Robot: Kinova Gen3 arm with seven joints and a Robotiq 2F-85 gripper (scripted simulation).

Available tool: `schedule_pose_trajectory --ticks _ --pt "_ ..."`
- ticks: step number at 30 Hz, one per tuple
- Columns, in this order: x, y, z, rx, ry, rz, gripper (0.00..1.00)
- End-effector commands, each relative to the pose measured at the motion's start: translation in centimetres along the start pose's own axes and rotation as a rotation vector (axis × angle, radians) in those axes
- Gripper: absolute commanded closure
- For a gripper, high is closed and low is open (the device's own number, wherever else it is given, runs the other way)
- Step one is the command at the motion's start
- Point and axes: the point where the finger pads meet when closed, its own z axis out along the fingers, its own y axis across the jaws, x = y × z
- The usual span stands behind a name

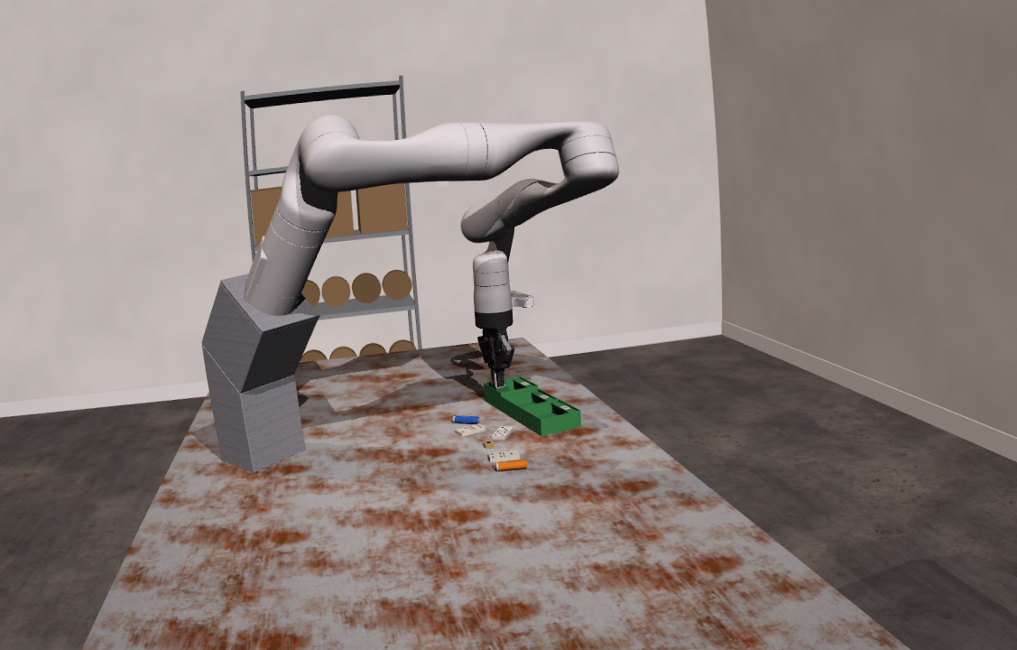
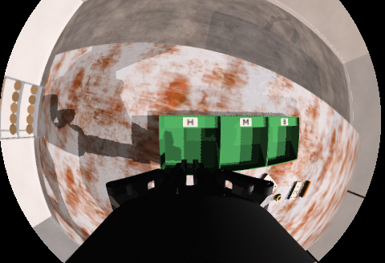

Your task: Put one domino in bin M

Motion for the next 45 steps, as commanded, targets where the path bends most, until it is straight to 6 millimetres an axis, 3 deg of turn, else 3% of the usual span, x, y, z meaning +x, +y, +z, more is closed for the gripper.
schedule_pose_trajectory --ticks 1,9,17,32,44,45 --pt "0.2 0.0 -0.4 0.001 0.005 0.0 0.91" --pt "0.2 0.0 -3.0 0.001 0.005 0.0 0.91" --pt "0.2 0.0 -3.1 0.001 0.005 0.0 0.91" --pt "0.1 0.0 -15.6 0.001 0.005 0.0 0.91" --pt "0.1 0.0 -16.2 0.001 0.005 0.0 0.91" --pt "-0.2 0.7 -15.9 0.001 0.005 0.05 0.59"
